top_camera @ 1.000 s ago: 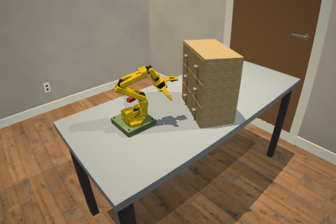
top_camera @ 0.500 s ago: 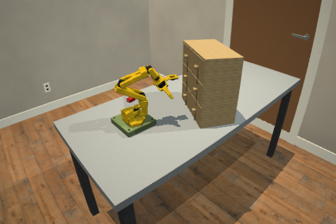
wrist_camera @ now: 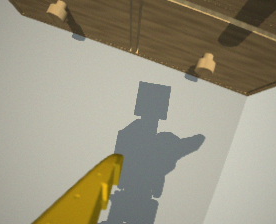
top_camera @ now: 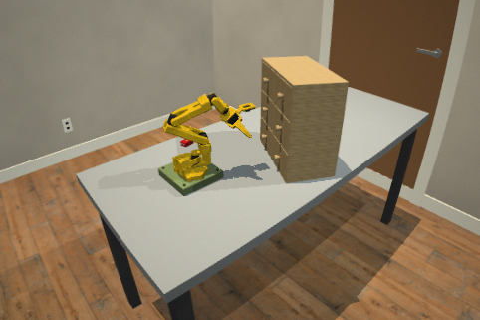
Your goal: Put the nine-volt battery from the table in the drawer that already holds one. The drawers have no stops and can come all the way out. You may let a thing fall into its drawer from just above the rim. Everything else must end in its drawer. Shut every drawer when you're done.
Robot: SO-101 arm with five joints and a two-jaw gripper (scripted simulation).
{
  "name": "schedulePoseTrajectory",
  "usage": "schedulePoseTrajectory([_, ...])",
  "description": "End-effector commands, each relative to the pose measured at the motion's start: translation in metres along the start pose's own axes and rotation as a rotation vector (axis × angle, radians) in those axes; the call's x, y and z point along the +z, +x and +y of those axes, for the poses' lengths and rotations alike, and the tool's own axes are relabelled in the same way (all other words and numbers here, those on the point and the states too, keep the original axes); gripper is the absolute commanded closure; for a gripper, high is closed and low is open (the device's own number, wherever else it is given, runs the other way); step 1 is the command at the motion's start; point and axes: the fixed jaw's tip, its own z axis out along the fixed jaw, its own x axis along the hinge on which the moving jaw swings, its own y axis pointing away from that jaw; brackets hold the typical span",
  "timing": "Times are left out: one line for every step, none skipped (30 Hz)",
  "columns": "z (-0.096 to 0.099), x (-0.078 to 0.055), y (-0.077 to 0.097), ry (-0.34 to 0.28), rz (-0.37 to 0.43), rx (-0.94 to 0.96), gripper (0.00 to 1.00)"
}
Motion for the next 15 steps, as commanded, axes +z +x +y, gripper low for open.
schedulePoseTrajectory([0.0019, -0.0025, -0.0040, -0.005, -0.032, -0.100, 0.50])
schedulePoseTrajectory([0.0020, -0.0025, -0.0038, -0.005, -0.033, -0.125, 0.50])
schedulePoseTrajectory([0.0021, -0.0025, -0.0036, -0.005, -0.033, -0.150, 0.50])
schedulePoseTrajectory([0.0022, -0.0025, -0.0034, -0.005, -0.033, -0.175, 0.50])
schedulePoseTrajectory([0.0023, -0.0025, -0.0032, -0.005, -0.033, -0.200, 0.50])
schedulePoseTrajectory([0.0024, -0.0025, -0.0030, -0.005, -0.033, -0.225, 0.50])
schedulePoseTrajectory([0.0024, -0.0025, -0.0028, -0.005, -0.033, -0.250, 0.50])
schedulePoseTrajectory([0.0025, -0.0025, -0.0027, -0.006, -0.033, -0.275, 0.50])
schedulePoseTrajectory([0.0026, -0.0025, -0.0025, -0.006, -0.034, -0.300, 0.50])
schedulePoseTrajectory([0.0026, -0.0025, -0.0023, -0.006, -0.034, -0.325, 0.50])
schedulePoseTrajectory([0.0026, -0.0025, -0.0023, -0.006, -0.034, -0.325, 0.50])
schedulePoseTrajectory([0.0026, -0.0025, -0.0023, -0.006, -0.034, -0.325, 0.50])
schedulePoseTrajectory([0.0027, -0.0025, -0.0021, -0.006, -0.034, -0.350, 0.50])
schedulePoseTrajectory([0.0027, -0.0025, -0.0020, -0.006, -0.034, -0.375, 0.50])
schedulePoseTrajectory([0.0028, -0.0025, -0.0018, -0.006, -0.035, -0.400, 0.50])
